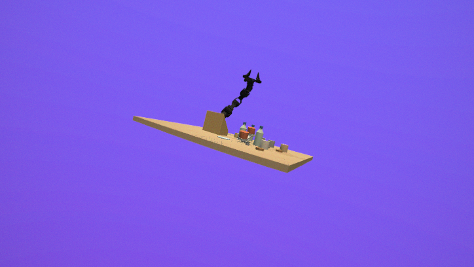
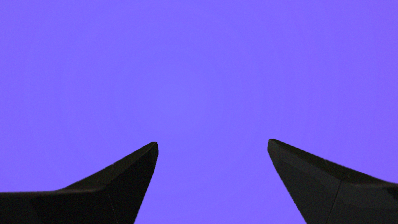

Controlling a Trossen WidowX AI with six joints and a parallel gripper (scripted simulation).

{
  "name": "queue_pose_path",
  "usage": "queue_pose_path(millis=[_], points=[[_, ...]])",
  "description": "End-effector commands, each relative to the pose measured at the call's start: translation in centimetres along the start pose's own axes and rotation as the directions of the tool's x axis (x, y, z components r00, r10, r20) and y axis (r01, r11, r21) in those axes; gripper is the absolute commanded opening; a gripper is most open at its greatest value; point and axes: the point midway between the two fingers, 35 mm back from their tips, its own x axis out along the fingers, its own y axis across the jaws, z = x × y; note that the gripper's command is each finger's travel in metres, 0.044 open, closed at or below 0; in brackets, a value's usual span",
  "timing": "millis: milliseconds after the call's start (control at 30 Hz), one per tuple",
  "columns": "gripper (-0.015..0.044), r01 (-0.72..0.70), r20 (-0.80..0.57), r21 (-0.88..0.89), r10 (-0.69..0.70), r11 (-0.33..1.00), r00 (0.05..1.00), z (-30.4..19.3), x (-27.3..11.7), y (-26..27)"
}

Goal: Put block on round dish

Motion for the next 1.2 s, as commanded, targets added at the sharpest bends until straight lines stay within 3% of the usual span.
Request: queue_pose_path(millis=[0,567,1167], points=[[0.0426,0.002,0.002,-0.005,-0.002,1.000,1.000,0.1,0.0,0.0],[0.0440,0.252,0.192,-0.456,-0.182,0.853,0.964,5.9,-0.1,-3.3],[0.0440,0.550,0.429,-0.730,-0.356,0.405,0.831,12.9,-2.1,-6.2]])
